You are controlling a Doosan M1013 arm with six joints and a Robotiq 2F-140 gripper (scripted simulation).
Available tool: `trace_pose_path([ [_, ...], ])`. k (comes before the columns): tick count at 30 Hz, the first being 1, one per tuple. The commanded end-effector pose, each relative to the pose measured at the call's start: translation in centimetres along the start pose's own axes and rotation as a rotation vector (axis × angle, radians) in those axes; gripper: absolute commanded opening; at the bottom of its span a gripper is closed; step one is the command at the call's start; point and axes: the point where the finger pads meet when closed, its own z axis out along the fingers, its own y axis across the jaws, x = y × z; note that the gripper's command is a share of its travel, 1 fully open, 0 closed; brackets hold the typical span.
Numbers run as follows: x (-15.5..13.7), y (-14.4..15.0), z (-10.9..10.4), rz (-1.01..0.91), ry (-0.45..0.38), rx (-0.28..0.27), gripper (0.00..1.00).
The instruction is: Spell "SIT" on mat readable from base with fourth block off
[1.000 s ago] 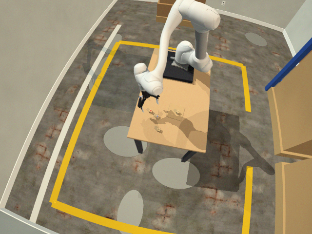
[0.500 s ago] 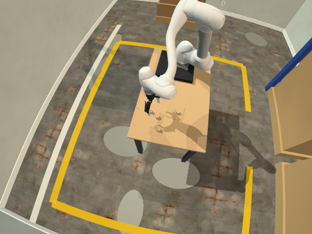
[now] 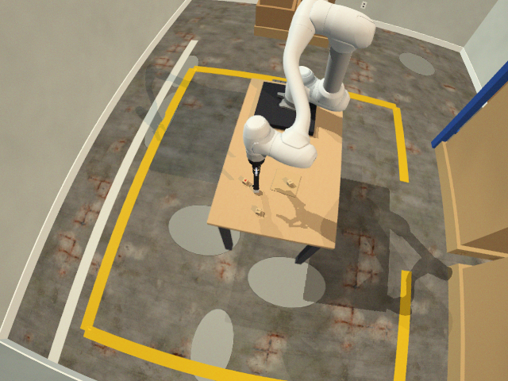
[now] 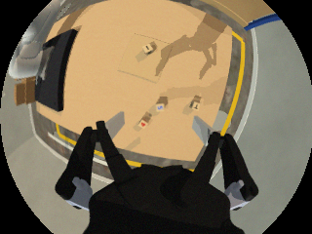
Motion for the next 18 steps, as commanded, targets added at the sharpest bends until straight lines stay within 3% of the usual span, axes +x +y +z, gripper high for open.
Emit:
trace_pose_path([
  [1, 0.48, 0.59, -0.87, -0.102, -0.033, 0.025, 1.0],
  [18, 1.1, 0.58, -0.84, -0.17, -0.035, 0.028, 1.0],
])
